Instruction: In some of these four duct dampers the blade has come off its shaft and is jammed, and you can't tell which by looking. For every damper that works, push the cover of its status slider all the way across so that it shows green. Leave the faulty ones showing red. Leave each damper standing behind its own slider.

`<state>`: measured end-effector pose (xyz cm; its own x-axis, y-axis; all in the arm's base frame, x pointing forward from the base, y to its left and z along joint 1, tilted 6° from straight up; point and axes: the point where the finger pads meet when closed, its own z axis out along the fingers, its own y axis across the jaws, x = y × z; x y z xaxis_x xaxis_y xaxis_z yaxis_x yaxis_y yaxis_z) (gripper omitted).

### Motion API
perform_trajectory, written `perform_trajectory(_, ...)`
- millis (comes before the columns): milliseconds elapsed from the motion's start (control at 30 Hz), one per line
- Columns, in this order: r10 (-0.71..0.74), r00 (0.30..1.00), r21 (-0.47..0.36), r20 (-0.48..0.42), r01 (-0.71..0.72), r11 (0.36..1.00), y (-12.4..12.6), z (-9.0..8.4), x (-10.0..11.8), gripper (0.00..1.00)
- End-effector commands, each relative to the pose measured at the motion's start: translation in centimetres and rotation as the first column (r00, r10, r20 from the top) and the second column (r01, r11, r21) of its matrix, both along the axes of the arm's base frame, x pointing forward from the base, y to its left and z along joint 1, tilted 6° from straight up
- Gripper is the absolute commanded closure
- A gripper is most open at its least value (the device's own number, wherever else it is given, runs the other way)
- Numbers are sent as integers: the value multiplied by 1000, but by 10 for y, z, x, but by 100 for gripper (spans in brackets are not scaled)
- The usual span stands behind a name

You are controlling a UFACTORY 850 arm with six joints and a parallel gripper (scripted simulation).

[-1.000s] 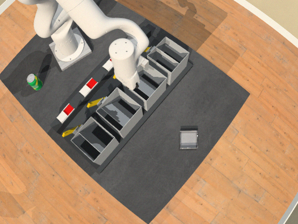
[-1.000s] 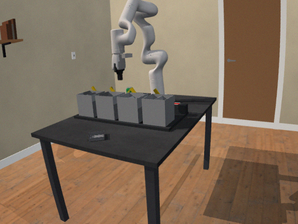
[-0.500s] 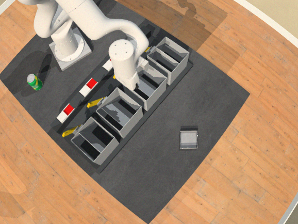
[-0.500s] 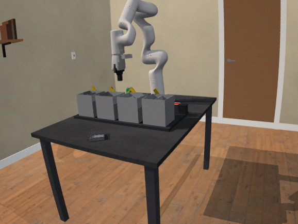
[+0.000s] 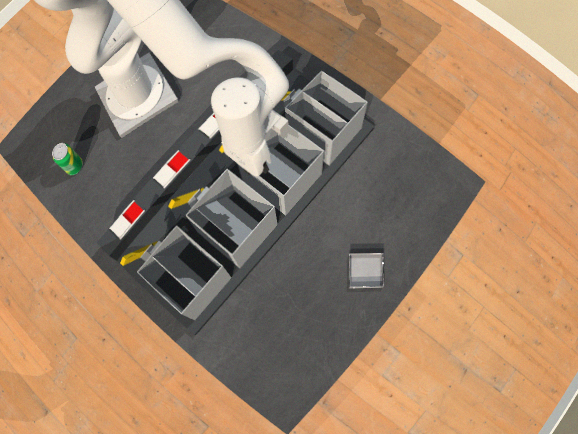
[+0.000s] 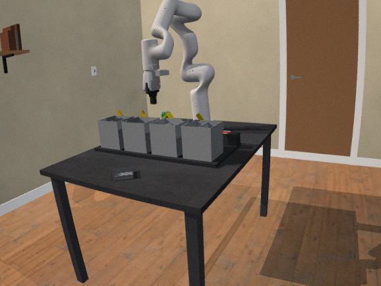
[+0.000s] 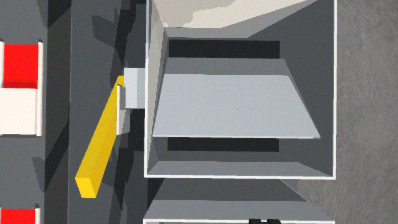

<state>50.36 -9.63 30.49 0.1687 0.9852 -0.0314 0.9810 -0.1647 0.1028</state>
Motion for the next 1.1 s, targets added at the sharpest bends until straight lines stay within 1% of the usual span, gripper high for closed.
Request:
perform_trajectory(0,0,1000,0,2,0,1000,1,0,-4,100)
perform_trajectory(33,0,1000,0,2,0,1000,2,-1,-12,100)
perform_trajectory(100,0,1000,0,1,0,1000,7,-5,-44,100)
perform_trajectory(167,0,1000,0,1,0,1000,7,-5,-44,100)
perform_trajectory(200,0,1000,0,1,0,1000,11,-7,-64,100)
perform_trajectory(667,0,1000,0,2,0,1000,30,-18,-181,100)
perform_trajectory(733,0,1000,0,2,0,1000,30,-18,-181,100)
perform_trajectory(767,0,1000,0,2,0,1000,34,-20,-200,100)
perform_trajectory(800,0,1000,0,2,0,1000,35,-21,-211,100)
perform_trajectory(867,0,1000,0,2,0,1000,38,-23,-224,100)
perform_trajectory(900,0,1000,0,2,0,1000,38,-23,-227,100)
perform_trajectory(1067,0,1000,0,2,0,1000,38,-24,-227,100)
